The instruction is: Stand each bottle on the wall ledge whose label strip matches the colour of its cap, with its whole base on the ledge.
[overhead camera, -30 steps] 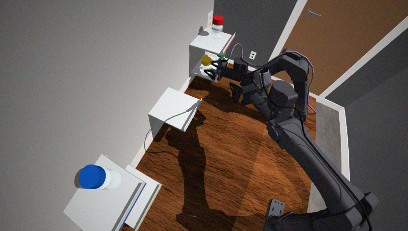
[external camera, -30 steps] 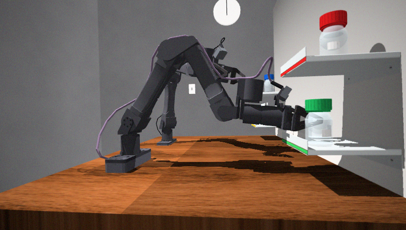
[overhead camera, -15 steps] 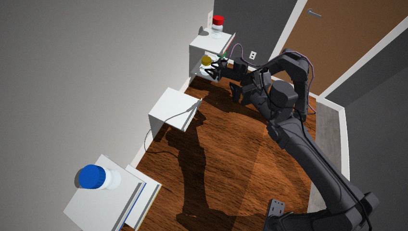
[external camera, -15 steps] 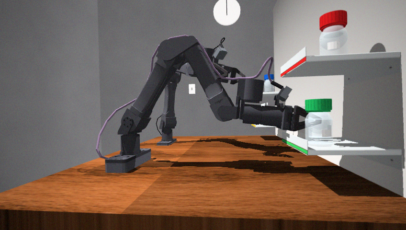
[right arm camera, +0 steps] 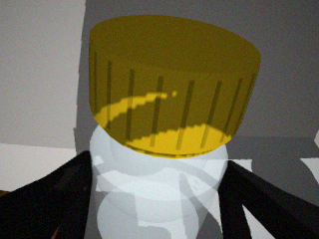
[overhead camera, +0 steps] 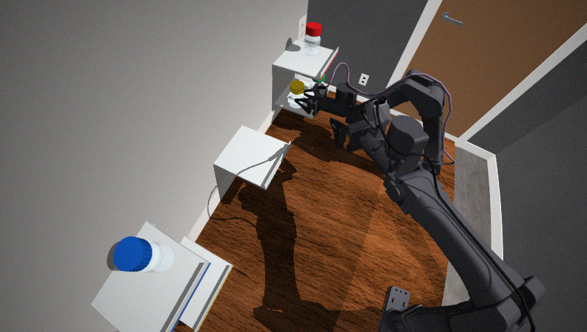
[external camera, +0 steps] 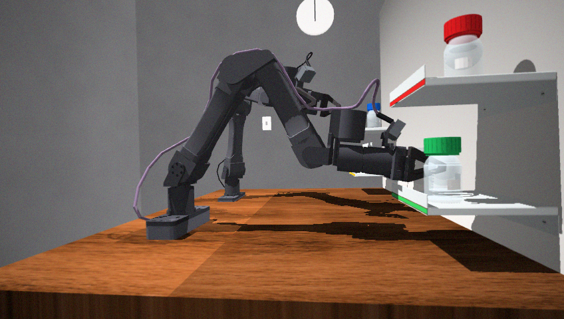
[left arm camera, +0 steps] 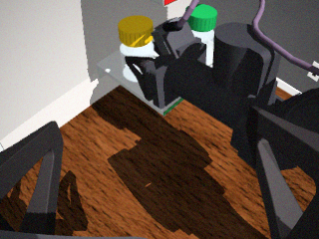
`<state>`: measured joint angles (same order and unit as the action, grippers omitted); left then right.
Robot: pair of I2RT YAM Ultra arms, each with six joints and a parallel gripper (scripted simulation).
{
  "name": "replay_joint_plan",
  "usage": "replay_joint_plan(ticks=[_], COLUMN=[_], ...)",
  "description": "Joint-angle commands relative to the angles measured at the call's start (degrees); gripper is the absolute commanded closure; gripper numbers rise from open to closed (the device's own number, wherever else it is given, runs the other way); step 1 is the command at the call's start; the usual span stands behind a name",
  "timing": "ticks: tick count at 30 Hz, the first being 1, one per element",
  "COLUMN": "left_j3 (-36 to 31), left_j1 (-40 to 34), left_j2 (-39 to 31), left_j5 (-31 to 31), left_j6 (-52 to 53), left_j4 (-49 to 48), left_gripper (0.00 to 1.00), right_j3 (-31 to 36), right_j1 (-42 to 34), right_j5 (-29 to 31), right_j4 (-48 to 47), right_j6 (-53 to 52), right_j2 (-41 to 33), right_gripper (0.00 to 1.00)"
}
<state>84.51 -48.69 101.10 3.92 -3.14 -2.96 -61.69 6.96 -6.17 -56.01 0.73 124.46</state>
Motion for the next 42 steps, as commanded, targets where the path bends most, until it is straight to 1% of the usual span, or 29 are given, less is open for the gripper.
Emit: replay_joint_plan(ticks=[1,2,3,5,8,9,12,22,23,27,36,42], left_j3=[1.04,1.04,1.04,1.04,1.04,1.04,1.04,1.04,1.04,1.04,1.04,1.04], left_j1=[-0.12,-0.12,-0.12,-0.12,-0.12,-0.12,-0.12,-0.12,-0.12,-0.12,-0.12,-0.12], left_j2=[-0.22,-0.22,-0.22,-0.22,-0.22,-0.22,-0.22,-0.22,-0.22,-0.22,-0.22,-0.22], left_j5=[-0.02,-0.02,-0.02,-0.02,-0.02,-0.02,-0.02,-0.02,-0.02,-0.02,-0.02,-0.02], left_j6=[-0.08,-0.08,-0.08,-0.08,-0.08,-0.08,-0.08,-0.08,-0.08,-0.08,-0.08,-0.08], left_j4=[0.87,0.87,0.87,0.87,0.87,0.87,0.87,0.87,0.87,0.87,0.87,0.87], left_gripper=[0.00,0.00,0.00,0.00,0.00,0.00,0.00,0.00,0.00,0.00,0.00,0.00], right_j3=[-0.49,-0.49,-0.49,-0.49,-0.50,-0.50,0.63,3.05,3.41,5.39,10.65,12.49], right_j1=[-0.06,-0.06,-0.06,-0.06,-0.06,-0.06,0.09,0.97,0.98,1.24,1.72,1.87], right_j5=[0.02,0.02,0.02,0.02,0.03,0.03,0.06,1.61,1.06,1.90,0.94,0.22], right_j4=[-0.26,-0.26,-0.26,-0.26,-0.21,-0.21,-0.55,2.80,1.90,3.32,0.54,-1.07], right_j6=[-0.26,-0.26,-0.26,-0.26,-0.08,-0.08,-0.25,-0.28,-0.27,-0.23,-0.08,-0.06], right_j2=[-1.23,-1.23,-1.23,-1.23,-0.70,-0.70,-1.40,-1.61,-1.86,-2.48,-5.25,-6.42], right_gripper=[0.87,0.99,0.87,0.87,0.53,0.50,0.50,0.50,0.50,0.50,0.50,0.50])
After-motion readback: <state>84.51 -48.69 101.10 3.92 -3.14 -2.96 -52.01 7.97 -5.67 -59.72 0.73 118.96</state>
